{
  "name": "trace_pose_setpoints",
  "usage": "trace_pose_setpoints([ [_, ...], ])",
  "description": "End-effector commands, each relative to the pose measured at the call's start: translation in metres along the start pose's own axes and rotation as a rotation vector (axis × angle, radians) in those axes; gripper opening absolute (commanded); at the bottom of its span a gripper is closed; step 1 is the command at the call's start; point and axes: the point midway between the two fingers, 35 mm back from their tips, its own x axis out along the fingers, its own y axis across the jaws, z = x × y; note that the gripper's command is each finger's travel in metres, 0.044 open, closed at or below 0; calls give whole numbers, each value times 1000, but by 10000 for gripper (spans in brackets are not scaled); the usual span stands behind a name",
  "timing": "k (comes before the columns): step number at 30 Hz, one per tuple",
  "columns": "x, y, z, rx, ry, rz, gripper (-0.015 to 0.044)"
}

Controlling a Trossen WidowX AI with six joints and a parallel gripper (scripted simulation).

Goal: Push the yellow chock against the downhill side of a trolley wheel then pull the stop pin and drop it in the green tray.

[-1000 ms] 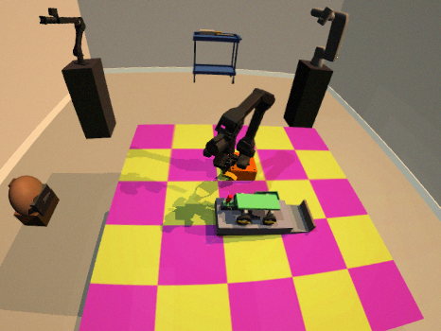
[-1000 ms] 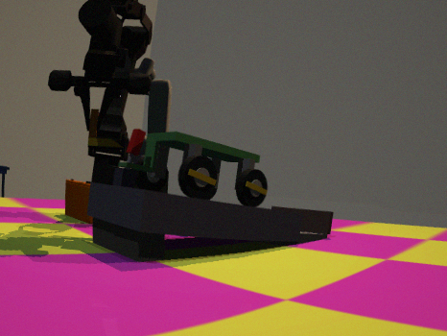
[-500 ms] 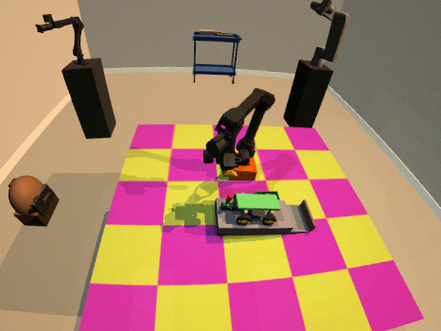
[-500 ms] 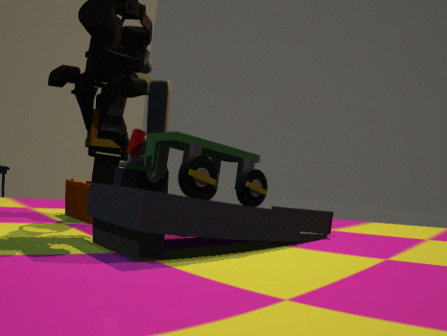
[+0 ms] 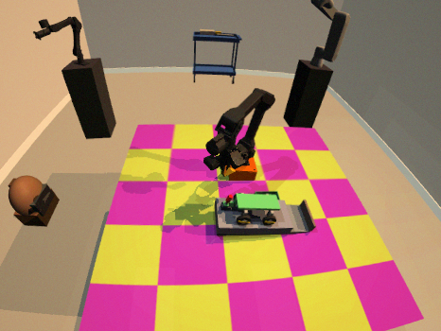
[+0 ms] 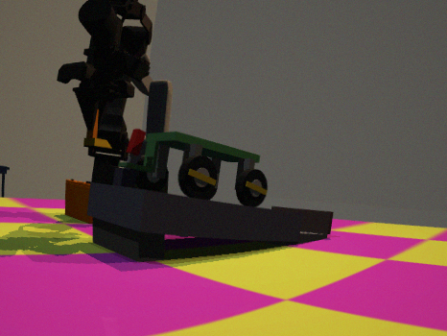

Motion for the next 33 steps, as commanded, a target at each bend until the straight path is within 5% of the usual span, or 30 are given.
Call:
trace_pose_setpoints([
  [1, 0, 0, 0, -126, -1, 1, 0],
  [26, 0, 0, 0, -989, -2, 1, 0],
  [33, 0, 0, 0, -1012, -3, 1, 0],
])
